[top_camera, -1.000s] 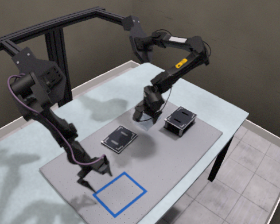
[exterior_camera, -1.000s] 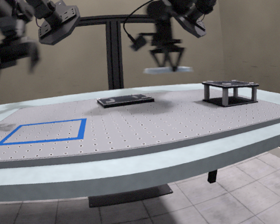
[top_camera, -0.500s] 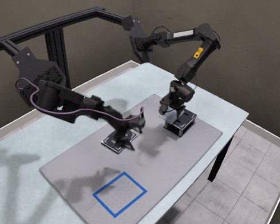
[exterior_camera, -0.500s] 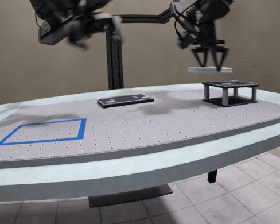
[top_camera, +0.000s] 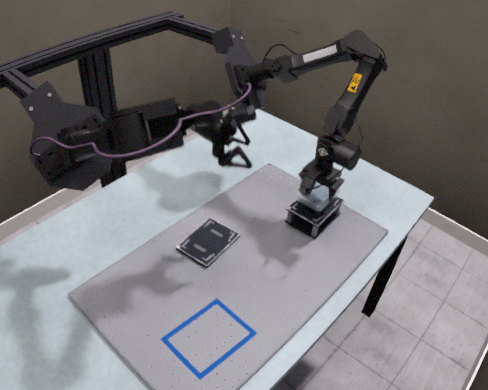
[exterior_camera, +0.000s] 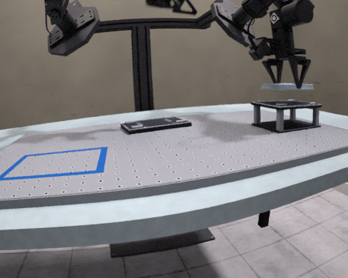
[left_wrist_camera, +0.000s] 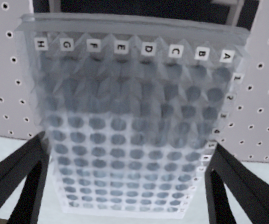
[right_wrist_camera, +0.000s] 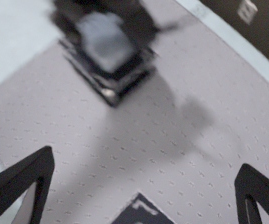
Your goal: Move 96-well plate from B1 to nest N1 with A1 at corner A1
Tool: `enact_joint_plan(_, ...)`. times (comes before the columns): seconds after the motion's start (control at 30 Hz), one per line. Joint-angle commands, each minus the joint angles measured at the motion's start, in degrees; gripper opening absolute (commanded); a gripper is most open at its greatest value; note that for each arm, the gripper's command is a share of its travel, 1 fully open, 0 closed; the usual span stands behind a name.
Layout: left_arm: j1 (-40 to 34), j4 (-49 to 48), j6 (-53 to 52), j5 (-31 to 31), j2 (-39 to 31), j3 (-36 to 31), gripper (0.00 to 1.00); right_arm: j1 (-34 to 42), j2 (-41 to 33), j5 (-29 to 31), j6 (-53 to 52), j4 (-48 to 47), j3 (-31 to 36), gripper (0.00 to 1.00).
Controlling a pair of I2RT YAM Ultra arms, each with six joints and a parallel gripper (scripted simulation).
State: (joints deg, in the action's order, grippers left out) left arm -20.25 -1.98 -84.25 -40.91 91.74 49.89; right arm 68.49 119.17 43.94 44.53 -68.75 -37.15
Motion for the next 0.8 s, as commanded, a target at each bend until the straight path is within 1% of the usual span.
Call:
enact_joint_plan(0.0,-0.34,1.39,-1.18,1.48,-1.93,-0.75,0.80,8.17,2.75,4.60,2.78,-3.54,-1.48,1.00)
enact_joint_plan(0.1,-0.29,1.43,-1.21,1.52,-1.98,-0.74,0.80,10.85,4.21,5.10,3.25,-3.96,-2.14,1.00)
enact_joint_plan(0.3,-0.29,1.44,-1.01,1.54,-1.98,-0.73,0.80,10.71,3.96,5.18,3.55,-4.39,-2.24,1.00)
enact_joint_plan(0.37,-0.75,-1.22,-1.54,1.89,-1.49,-1.75,0.80,10.95,4.00,5.17,3.69,-4.59,-2.24,1.00)
enact_joint_plan(0.43,0.64,-3.32,-2.28,2.65,0.20,-1.89,0.80,10.95,4.01,5.17,3.73,-4.64,-2.24,1.00)
enact_joint_plan(0.5,1.29,-2.59,-1.80,2.05,1.21,-1.24,0.80,10.95,4.02,5.17,3.75,-4.66,-2.24,1.00)
enact_joint_plan(0.77,0.98,-2.73,-1.88,2.08,1.37,-1.16,0.80,10.95,4.03,5.17,3.78,-4.70,-2.23,1.00)
